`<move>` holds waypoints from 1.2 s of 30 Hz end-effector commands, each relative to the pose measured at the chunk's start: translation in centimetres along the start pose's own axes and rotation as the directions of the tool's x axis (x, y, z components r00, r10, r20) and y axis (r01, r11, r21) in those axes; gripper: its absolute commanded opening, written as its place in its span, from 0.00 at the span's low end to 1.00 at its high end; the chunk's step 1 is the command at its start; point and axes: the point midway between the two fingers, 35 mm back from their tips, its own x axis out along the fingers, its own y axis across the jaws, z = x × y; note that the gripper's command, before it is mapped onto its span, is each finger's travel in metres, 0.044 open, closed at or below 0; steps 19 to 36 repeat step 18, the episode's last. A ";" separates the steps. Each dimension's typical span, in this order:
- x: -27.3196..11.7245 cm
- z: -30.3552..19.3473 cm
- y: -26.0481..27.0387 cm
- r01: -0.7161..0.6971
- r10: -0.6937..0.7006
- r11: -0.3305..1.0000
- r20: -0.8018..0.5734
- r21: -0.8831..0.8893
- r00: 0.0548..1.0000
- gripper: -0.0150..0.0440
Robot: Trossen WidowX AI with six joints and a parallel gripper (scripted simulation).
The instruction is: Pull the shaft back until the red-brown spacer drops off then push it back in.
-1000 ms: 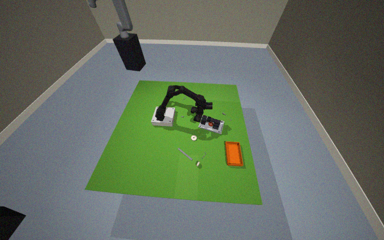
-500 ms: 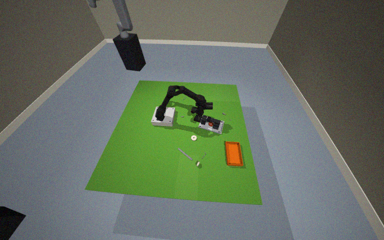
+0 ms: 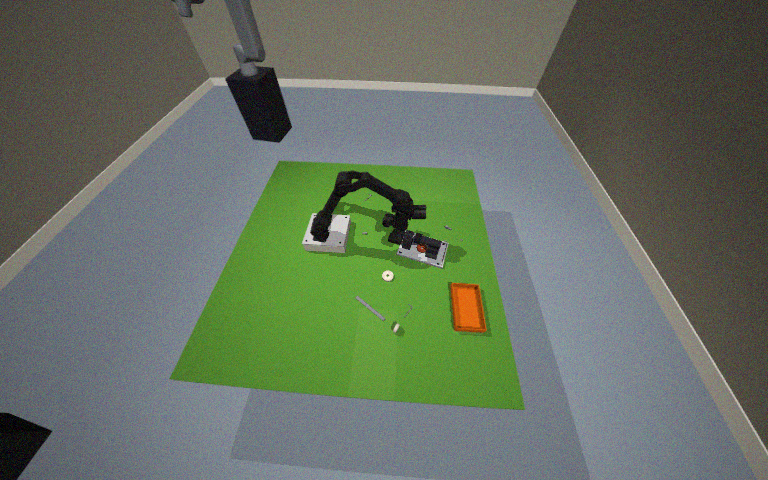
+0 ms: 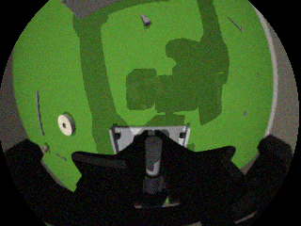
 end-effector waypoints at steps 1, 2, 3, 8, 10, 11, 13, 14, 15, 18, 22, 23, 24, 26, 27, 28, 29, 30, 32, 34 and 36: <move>-0.1 -0.4 0.1 -0.003 0.003 1.000 -0.012 -0.001 1.000 0.25; -0.1 -0.4 0.1 -0.003 0.003 1.000 -0.012 -0.001 1.000 0.25; -0.1 -0.4 0.1 -0.003 0.003 1.000 -0.012 -0.001 1.000 0.25; 0.0 0.0 0.0 -0.001 0.001 1.000 0.002 0.000 1.000 0.30; 0.0 0.0 0.0 -0.001 0.001 1.000 0.002 0.000 1.000 0.39; 0.0 0.0 0.0 -0.001 0.001 1.000 0.002 0.000 1.000 0.43; 0.0 0.0 0.0 -0.001 0.001 1.000 0.002 0.000 1.000 0.52; 0.0 0.0 0.0 -0.001 0.001 1.000 0.002 0.000 1.000 0.57; 0.0 0.0 0.0 -0.001 0.001 1.000 0.002 0.000 1.000 0.61; 0.0 0.0 0.0 -0.001 0.001 1.000 0.002 0.000 1.000 0.74; 0.0 0.0 0.0 -0.001 0.001 1.000 0.002 0.000 1.000 0.74; 0.0 0.0 0.0 -0.001 0.001 1.000 0.002 0.000 1.000 0.74; 0.0 0.0 0.0 -0.001 0.001 1.000 0.002 0.000 1.000 0.74; 0.0 0.0 0.0 -0.001 0.001 1.000 0.002 0.000 1.000 0.74; 0.0 0.0 0.0 -0.001 0.001 1.000 0.002 0.000 1.000 0.74; 0.0 0.0 0.0 -0.001 0.001 1.000 0.002 0.000 1.000 0.74; 0.0 0.0 0.0 -0.001 0.001 1.000 0.002 0.000 1.000 0.74; 0.0 0.0 0.0 -0.001 0.001 1.000 0.002 0.000 1.000 0.74; 0.0 0.0 0.0 -0.001 0.001 1.000 0.002 0.000 1.000 0.74; 0.0 0.0 0.0 -0.001 0.001 1.000 0.002 0.000 1.000 0.74; 0.0 0.0 0.0 -0.001 0.001 1.000 0.002 0.000 1.000 0.74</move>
